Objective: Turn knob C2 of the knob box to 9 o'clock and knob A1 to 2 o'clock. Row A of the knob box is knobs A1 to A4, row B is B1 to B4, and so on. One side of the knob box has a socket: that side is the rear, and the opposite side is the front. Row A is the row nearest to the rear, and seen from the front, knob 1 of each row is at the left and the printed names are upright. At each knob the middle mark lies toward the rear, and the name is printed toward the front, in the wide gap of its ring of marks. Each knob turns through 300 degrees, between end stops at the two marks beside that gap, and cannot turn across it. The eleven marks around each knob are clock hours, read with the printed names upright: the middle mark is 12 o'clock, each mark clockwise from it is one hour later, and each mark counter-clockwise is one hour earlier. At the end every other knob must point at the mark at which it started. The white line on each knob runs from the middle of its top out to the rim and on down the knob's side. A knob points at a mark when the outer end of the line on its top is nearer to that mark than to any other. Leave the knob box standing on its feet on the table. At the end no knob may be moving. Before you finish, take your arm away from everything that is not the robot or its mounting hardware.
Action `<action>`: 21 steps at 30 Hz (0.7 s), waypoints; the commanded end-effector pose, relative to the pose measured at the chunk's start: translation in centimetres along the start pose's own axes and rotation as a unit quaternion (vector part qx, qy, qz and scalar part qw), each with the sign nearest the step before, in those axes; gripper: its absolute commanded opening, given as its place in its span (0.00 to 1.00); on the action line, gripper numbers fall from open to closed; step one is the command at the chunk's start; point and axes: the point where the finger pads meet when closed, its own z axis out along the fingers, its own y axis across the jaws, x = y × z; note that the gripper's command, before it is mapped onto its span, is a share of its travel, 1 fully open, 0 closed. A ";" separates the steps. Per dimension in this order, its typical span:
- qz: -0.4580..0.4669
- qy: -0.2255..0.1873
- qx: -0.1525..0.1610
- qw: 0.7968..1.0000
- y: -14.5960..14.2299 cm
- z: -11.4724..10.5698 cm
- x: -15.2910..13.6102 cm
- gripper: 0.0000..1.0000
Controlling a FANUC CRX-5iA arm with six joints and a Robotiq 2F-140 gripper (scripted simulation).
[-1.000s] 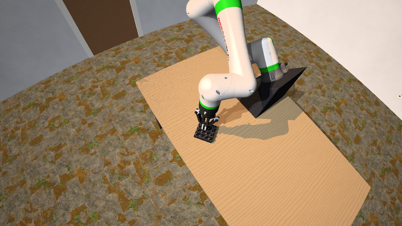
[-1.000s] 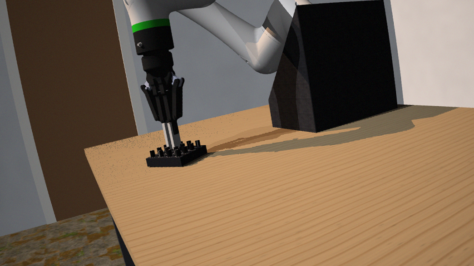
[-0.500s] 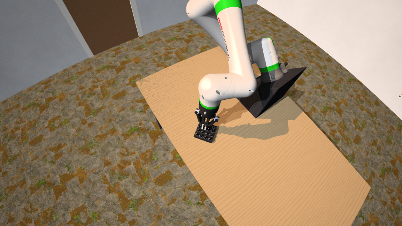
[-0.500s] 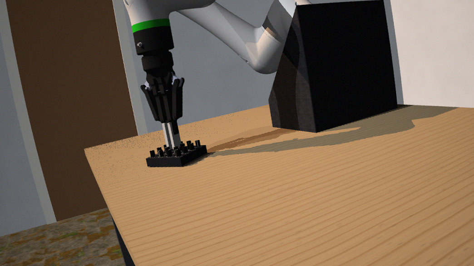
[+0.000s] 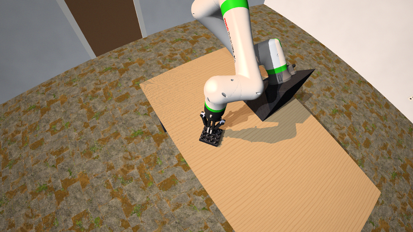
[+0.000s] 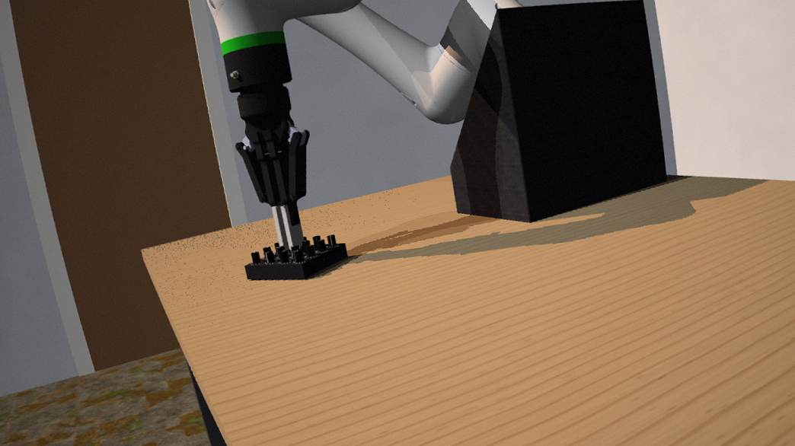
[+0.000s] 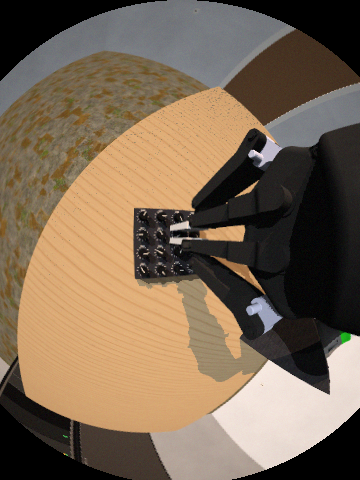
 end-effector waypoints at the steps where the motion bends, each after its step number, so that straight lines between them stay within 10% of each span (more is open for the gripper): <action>1: -0.001 0.000 0.000 1.000 0.0 0.0 0.0 0.05; 21: -0.076 0.000 0.000 0.997 0.0 0.0 0.0 0.05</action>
